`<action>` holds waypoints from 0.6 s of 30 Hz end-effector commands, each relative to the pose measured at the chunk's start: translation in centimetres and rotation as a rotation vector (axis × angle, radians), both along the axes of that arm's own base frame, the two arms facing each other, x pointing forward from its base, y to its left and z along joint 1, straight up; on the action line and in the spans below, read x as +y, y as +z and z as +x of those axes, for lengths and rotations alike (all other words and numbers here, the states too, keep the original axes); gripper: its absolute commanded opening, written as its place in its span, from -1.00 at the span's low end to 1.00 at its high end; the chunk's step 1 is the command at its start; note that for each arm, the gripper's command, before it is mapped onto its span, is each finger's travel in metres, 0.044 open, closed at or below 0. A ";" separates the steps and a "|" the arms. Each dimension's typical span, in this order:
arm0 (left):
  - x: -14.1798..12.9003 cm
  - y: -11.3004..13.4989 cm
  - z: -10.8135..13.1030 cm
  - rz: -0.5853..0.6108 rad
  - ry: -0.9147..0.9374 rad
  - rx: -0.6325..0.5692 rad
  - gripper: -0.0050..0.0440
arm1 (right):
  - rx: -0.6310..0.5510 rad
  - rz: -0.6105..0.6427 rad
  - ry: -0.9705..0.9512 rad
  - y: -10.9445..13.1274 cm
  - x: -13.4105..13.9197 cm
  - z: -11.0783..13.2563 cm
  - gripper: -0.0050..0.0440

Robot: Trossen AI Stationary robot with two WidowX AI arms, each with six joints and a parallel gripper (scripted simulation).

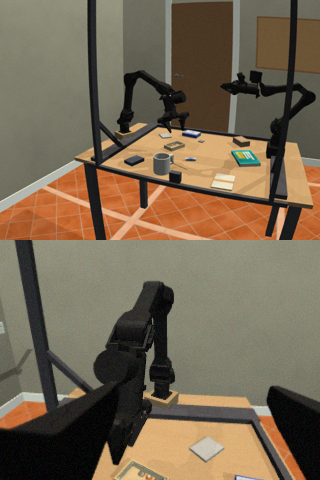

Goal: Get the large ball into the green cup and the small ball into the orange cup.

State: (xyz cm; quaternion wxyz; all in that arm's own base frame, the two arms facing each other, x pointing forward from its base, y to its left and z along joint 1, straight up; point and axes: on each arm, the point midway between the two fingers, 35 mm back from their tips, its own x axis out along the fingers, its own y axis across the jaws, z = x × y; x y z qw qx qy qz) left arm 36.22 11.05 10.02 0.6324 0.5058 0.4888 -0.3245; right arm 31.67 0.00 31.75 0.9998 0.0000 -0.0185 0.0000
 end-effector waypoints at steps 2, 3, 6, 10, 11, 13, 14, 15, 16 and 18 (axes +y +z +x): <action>-1.4 3.7 0.9 -0.009 0.164 -0.224 0.81 | -0.030 0.000 0.000 1.2 0.0 -0.2 0.84; -1.6 4.2 1.0 -0.019 0.196 -0.263 0.81 | -0.036 0.000 0.000 1.4 0.0 -0.3 0.84; -1.9 4.7 1.1 -0.035 0.225 -0.301 0.81 | -0.024 0.000 0.000 0.9 0.0 -0.2 0.84; -3.1 7.3 1.4 -0.115 0.339 -0.461 0.81 | -0.016 0.000 0.000 0.7 0.0 -0.1 0.84; -3.5 8.0 1.4 -0.140 0.363 -0.503 0.81 | -0.030 0.000 0.000 1.3 0.0 -0.2 0.84; -4.2 9.3 1.3 -0.194 0.414 -0.580 0.81 | -0.033 0.000 0.000 1.4 0.0 -0.3 0.84; -4.5 9.9 1.3 -0.222 0.437 -0.618 0.81 | -0.029 0.000 0.000 1.2 0.0 -0.3 0.84; -4.9 10.6 1.2 -0.254 0.461 -0.656 0.81 | -0.030 0.000 0.000 1.2 0.0 -0.3 0.84; -5.2 11.2 1.1 -0.287 0.483 -0.693 0.81 | -0.032 0.000 0.000 1.4 0.0 -0.3 0.84; -5.9 12.5 0.8 -0.356 0.526 -0.764 0.81 | -0.034 0.000 0.000 1.5 0.0 -0.3 0.84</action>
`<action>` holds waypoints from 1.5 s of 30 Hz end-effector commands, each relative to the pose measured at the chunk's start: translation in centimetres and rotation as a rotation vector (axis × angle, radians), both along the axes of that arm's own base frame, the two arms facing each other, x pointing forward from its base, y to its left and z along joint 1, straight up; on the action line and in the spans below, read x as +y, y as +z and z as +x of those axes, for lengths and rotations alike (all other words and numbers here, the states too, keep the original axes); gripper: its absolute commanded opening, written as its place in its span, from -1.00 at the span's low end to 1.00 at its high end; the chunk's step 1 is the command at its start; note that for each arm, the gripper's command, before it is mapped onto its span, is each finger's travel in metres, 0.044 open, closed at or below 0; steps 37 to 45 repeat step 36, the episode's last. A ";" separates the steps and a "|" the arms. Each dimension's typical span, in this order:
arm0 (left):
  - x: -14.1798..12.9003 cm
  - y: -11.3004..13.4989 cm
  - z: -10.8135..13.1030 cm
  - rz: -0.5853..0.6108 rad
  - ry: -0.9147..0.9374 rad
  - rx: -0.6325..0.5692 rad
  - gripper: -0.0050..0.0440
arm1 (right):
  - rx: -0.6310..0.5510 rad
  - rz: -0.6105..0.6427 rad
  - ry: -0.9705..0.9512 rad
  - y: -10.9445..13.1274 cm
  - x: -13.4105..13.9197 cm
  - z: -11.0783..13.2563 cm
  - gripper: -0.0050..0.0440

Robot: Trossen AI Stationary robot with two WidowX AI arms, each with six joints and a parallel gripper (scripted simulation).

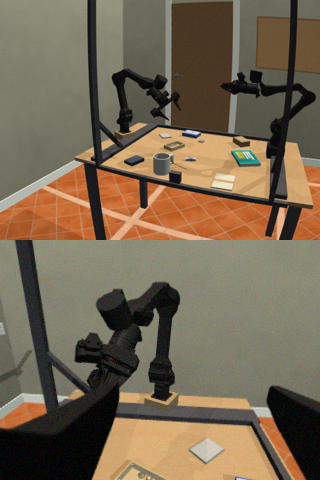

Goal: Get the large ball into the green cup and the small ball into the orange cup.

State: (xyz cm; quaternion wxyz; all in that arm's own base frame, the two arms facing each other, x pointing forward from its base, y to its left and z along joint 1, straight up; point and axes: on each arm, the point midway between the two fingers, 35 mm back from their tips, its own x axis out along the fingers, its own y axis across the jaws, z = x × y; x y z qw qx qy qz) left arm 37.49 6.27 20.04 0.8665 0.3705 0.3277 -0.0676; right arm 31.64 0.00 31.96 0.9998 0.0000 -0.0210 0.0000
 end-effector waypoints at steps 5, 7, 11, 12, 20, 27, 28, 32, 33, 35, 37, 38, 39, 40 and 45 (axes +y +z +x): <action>-2.1 4.3 -1.0 -0.176 0.102 -0.271 0.81 | -0.016 0.000 0.000 0.7 0.0 -0.1 0.84; -2.7 5.6 -1.5 -0.252 0.123 -0.350 0.81 | -0.018 0.000 0.000 0.9 0.0 0.0 0.84; -4.0 8.2 -2.8 -0.418 0.144 -0.503 0.81 | -0.026 0.000 0.000 1.2 0.0 -0.1 0.84; -4.3 8.8 -3.2 -0.462 0.147 -0.539 0.81 | -0.021 0.000 0.000 1.0 0.0 -0.1 0.84; -6.1 12.5 -6.0 -0.766 0.137 -0.750 0.81 | -0.029 0.000 0.000 1.2 0.0 -0.2 0.84; -6.2 12.9 -6.0 -0.785 0.124 -0.756 0.81 | -0.030 0.000 0.000 1.2 0.0 -0.3 0.84; -6.3 12.7 -6.2 -0.777 0.118 -0.755 0.81 | -0.031 0.000 0.000 1.3 0.0 -0.3 0.84; -6.2 12.6 -6.2 -0.774 0.119 -0.749 0.81 | -0.032 0.000 0.000 1.3 0.0 -0.3 0.84; -6.2 12.6 -6.2 -0.774 0.119 -0.749 0.81 | -0.032 0.000 0.000 1.3 0.0 -0.3 0.84; -6.2 12.6 -6.2 -0.774 0.119 -0.749 0.81 | -0.031 0.000 0.000 1.3 0.0 -0.3 0.84; -6.2 12.6 -6.2 -0.774 0.119 -0.749 0.81 | -0.031 0.000 0.000 1.3 0.0 -0.3 0.84; -6.2 12.6 -6.2 -0.774 0.119 -0.749 0.81 | -0.031 0.000 0.000 1.3 0.0 -0.3 0.84; -6.2 12.6 -6.2 -0.774 0.119 -0.749 0.81 | -0.031 0.000 0.000 1.3 0.0 -0.3 0.84; -6.2 12.6 -6.2 -0.774 0.119 -0.749 0.81 | -0.031 0.000 0.000 1.3 0.0 -0.3 0.84; -6.2 12.6 -6.2 -0.774 0.119 -0.749 0.81 | -0.031 0.000 0.000 1.3 0.0 -0.3 0.84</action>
